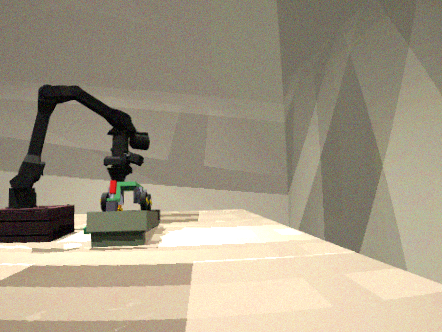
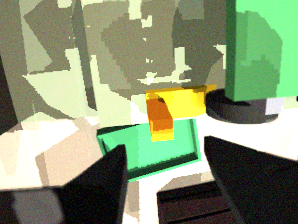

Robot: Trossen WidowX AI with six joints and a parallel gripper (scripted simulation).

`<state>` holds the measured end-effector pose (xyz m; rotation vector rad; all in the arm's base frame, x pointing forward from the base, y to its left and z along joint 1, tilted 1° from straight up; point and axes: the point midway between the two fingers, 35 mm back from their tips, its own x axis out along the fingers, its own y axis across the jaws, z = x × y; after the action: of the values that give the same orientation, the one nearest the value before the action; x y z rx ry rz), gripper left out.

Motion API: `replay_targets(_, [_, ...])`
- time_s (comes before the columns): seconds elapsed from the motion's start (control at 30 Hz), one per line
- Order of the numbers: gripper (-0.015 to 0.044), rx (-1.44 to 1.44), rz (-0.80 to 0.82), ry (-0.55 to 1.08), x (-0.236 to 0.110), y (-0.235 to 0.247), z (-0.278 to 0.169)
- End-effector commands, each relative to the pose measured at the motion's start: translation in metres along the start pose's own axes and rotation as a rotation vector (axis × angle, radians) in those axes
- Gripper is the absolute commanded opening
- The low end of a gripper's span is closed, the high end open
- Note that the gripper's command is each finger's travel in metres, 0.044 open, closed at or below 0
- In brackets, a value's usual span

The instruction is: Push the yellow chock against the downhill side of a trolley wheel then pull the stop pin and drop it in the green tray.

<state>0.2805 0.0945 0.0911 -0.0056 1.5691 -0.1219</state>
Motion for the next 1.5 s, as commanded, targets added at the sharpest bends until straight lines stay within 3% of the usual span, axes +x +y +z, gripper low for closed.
replay_targets(0.0, [0.0269, 0.000, -0.002, 0.004, 0.001, 0.000, -0.001])
replay_targets(0.03, [0.0295, 0.000, -0.002, 0.004, 0.001, 0.000, -0.001])
replay_targets(0.17, [0.0190, -0.084, 0.011, -0.131, -0.021, 0.008, 0.016])
replay_targets(0.77, [0.0190, -0.722, -0.125, -0.075, -0.026, -0.081, 0.043])
replay_targets(1.47, [0.0190, -1.468, -0.185, 0.118, -0.034, -0.189, 0.040])
